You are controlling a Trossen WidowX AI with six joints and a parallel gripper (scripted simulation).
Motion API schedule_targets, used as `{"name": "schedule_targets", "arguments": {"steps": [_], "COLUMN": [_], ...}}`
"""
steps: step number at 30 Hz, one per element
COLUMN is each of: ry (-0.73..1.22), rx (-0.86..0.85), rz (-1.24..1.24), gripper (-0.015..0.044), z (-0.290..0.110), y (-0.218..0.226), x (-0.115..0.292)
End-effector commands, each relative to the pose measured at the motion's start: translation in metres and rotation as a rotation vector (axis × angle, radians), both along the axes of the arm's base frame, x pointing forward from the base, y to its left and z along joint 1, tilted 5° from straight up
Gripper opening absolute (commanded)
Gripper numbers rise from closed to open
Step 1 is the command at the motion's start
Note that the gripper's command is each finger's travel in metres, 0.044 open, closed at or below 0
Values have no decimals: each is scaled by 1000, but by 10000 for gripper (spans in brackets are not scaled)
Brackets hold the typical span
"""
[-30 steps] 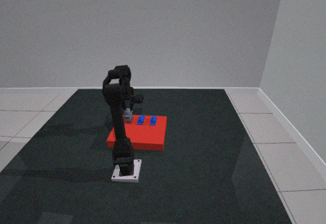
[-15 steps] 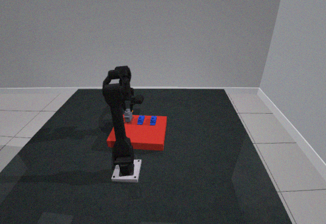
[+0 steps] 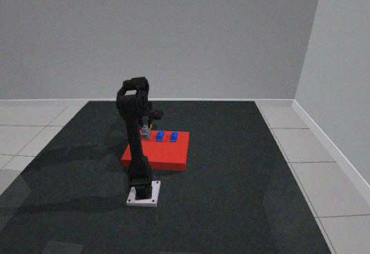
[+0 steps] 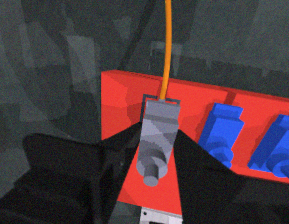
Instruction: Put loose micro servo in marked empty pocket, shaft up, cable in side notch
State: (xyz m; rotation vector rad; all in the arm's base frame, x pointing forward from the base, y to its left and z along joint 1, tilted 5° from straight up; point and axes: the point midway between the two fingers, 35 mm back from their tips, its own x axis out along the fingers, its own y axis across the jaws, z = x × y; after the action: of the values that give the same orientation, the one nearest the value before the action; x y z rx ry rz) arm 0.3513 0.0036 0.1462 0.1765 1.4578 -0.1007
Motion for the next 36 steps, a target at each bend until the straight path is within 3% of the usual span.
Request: {"name": "schedule_targets", "arguments": {"steps": [1,36], "ry": [1,1], "rx": [2,3], "rz": [1,1], "gripper": [0,0], "z": [-4,-30], "y": [1,2], "x": [0,3]}}
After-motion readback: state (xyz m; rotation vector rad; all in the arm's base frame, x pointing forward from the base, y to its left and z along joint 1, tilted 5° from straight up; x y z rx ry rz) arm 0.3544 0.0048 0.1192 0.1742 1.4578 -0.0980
